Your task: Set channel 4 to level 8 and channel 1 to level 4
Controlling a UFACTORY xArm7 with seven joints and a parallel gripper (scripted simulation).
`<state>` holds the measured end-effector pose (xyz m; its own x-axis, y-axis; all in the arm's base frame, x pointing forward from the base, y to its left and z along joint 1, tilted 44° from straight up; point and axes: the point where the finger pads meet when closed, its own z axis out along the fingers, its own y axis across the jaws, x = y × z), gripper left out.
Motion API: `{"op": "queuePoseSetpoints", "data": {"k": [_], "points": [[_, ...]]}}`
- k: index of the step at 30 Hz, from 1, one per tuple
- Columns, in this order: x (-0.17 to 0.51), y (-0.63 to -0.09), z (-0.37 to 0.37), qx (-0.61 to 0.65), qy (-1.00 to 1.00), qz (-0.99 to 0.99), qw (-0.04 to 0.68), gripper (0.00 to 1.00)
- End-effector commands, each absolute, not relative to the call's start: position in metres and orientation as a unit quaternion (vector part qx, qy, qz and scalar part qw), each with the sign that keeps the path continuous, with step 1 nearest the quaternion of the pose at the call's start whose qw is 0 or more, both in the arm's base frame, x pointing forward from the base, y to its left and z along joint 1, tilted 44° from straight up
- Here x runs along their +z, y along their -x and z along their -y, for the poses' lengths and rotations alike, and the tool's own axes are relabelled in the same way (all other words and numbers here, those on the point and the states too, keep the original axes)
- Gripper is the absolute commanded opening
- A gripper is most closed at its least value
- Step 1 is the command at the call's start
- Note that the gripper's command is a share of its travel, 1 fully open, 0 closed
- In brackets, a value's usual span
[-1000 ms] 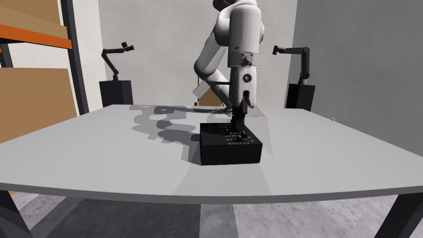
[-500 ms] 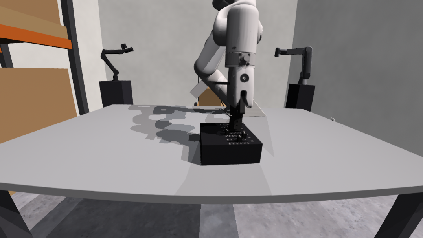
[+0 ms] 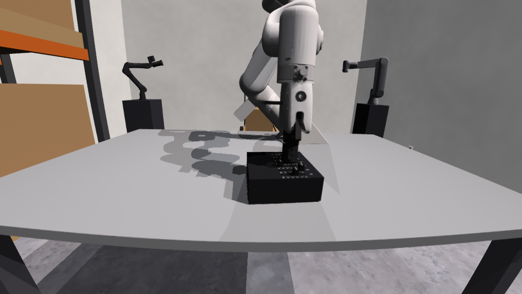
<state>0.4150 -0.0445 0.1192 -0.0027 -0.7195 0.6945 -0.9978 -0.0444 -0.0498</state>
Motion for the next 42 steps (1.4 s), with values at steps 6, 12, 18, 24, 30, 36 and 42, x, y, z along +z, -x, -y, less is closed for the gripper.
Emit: {"op": "queuePoseSetpoints", "data": {"k": [6, 12, 18, 24, 30, 36, 42], "points": [[0.12, -0.416, 0.043, 0.288, -0.664, 0.647, 0.241, 0.0], [0.12, -0.416, 0.043, 0.288, -0.664, 0.647, 0.241, 0.0], [0.119, -0.416, 0.042, 0.288, -0.664, 0.647, 0.241, 0.0], [0.117, -0.416, 0.04, 0.288, -0.664, 0.647, 0.241, 0.0], [0.116, -0.416, 0.039, 0.288, -0.664, 0.647, 0.241, 0.0], [0.118, -0.416, 0.037, 0.288, -0.664, 0.647, 0.241, 0.0], [0.128, -0.415, 0.027, 0.288, -0.664, 0.647, 0.241, 0.0]]}}
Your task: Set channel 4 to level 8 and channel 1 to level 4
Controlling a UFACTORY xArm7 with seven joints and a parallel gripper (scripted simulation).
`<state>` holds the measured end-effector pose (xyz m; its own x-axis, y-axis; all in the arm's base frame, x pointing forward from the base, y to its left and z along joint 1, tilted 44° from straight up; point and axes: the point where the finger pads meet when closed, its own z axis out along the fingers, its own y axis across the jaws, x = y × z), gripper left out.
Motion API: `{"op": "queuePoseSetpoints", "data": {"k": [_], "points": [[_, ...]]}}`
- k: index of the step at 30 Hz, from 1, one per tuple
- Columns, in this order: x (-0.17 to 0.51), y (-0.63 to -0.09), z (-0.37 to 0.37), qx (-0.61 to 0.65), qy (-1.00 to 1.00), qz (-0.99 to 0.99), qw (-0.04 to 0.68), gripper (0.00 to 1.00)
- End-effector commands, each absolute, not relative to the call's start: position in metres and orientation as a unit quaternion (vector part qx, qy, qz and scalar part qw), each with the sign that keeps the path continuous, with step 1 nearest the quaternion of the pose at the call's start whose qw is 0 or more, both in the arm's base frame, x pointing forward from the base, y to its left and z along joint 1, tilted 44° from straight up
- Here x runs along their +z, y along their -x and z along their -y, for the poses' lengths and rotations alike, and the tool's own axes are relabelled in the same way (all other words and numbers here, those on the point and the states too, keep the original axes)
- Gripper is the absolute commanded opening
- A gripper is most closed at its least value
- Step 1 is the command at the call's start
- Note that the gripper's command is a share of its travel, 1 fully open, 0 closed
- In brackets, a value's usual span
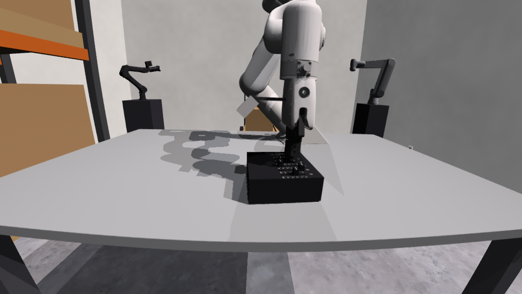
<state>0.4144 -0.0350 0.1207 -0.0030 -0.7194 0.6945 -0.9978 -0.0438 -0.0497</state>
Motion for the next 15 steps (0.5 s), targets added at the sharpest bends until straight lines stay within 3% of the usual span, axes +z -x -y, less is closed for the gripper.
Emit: {"op": "queuePoseSetpoints", "data": {"k": [1, 15], "points": [[0.13, -0.415, 0.025, 0.288, -0.664, 0.647, 0.241, 0.0], [0.145, -0.413, 0.011, 0.288, -0.664, 0.647, 0.241, 0.0]]}}
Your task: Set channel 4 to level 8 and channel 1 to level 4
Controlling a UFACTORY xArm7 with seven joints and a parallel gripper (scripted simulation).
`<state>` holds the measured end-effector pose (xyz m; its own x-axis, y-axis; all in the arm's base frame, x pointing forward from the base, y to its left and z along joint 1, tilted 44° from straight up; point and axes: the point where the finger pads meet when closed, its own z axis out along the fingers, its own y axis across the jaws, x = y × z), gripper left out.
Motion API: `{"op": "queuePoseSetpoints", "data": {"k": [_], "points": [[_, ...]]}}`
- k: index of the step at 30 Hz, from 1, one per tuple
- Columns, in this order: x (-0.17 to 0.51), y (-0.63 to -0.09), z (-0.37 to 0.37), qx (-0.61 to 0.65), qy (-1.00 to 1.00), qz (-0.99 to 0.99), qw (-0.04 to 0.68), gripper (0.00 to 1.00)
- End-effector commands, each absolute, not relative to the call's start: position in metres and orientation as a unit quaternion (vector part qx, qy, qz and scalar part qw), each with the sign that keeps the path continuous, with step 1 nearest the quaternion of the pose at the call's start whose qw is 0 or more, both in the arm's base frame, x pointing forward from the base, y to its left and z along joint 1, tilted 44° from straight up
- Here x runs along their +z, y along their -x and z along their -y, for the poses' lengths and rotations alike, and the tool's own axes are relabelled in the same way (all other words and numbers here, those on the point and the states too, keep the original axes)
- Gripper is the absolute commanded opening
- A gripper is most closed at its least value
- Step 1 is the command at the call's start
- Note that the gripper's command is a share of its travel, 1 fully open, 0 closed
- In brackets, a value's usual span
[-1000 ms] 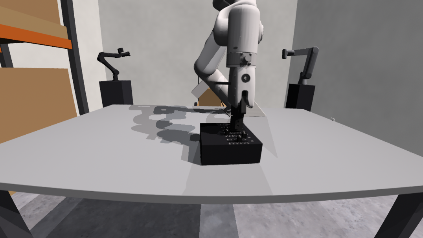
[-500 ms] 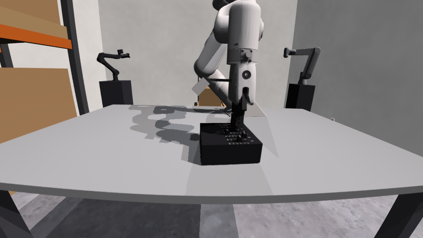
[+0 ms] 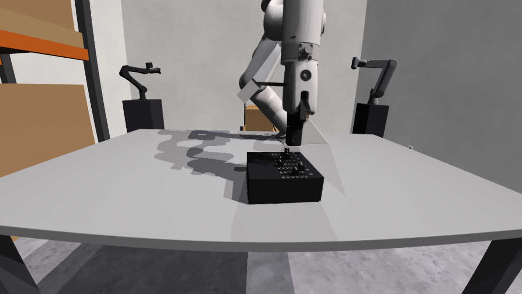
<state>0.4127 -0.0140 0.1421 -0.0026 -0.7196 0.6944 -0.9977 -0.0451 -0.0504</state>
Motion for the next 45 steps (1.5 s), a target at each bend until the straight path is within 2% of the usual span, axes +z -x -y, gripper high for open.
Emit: {"op": "queuePoseSetpoints", "data": {"k": [1, 11, 12, 45], "points": [[0.145, -0.413, 0.011, 0.288, -0.664, 0.647, 0.241, 0.0], [0.145, -0.413, 0.011, 0.288, -0.664, 0.647, 0.241, 0.0], [0.145, -0.413, 0.011, 0.288, -0.664, 0.647, 0.241, 1.0], [0.202, -0.408, -0.044, 0.288, -0.664, 0.647, 0.241, 1.0]]}}
